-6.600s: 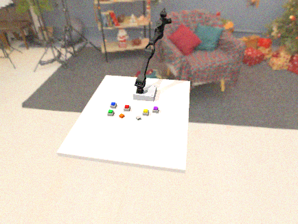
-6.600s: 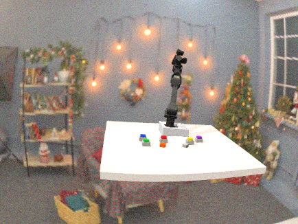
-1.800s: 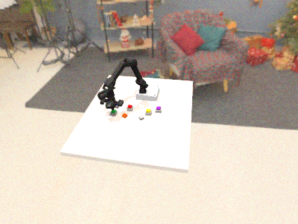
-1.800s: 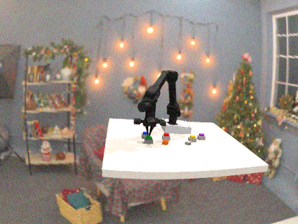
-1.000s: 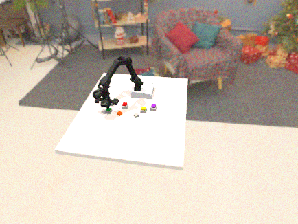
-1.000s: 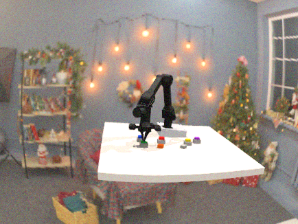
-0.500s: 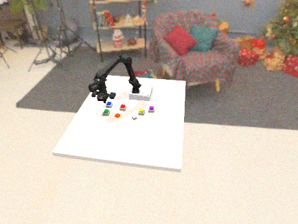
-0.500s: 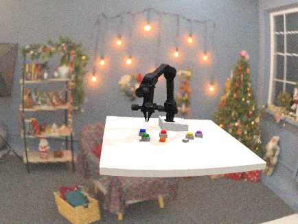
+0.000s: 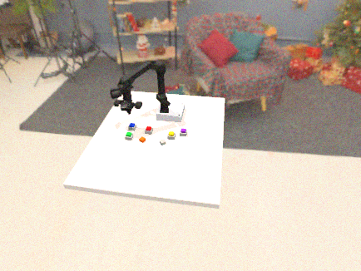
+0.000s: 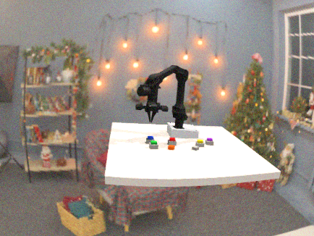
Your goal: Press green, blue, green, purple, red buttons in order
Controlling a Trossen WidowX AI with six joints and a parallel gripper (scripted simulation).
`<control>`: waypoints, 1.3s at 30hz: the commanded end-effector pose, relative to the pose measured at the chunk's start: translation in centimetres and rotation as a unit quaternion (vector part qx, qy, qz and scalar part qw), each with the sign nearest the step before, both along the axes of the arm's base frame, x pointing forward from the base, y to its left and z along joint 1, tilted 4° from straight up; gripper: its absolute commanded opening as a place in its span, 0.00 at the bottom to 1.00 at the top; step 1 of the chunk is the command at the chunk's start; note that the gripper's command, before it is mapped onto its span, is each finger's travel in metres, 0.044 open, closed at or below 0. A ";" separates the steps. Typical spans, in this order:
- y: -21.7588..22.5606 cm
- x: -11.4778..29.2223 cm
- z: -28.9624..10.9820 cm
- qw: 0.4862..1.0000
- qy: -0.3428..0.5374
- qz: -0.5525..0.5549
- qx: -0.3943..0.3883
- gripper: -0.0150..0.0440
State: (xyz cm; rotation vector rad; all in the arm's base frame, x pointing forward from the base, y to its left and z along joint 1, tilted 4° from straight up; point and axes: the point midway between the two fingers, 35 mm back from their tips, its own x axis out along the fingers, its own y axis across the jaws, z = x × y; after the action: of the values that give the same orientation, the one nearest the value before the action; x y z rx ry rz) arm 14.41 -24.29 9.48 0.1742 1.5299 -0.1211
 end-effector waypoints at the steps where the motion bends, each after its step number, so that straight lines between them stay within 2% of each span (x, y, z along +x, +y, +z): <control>1: 0.4 -0.1 -2.4 1.000 0.002 0.009 0.005 0.29; 3: 0.6 0.0 -5.2 1.000 0.002 0.009 0.005 0.29; 5: 0.8 -0.1 -6.2 1.000 0.002 0.009 0.005 0.29; 28: 0.9 0.0 -9.4 1.000 0.002 0.009 0.006 0.29; 39: 0.9 0.0 -9.5 1.000 0.002 0.009 0.006 0.29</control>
State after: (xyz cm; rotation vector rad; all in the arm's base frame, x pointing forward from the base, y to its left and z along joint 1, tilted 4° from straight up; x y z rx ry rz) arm 14.51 -23.55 0.10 0.1632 1.5349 -0.1011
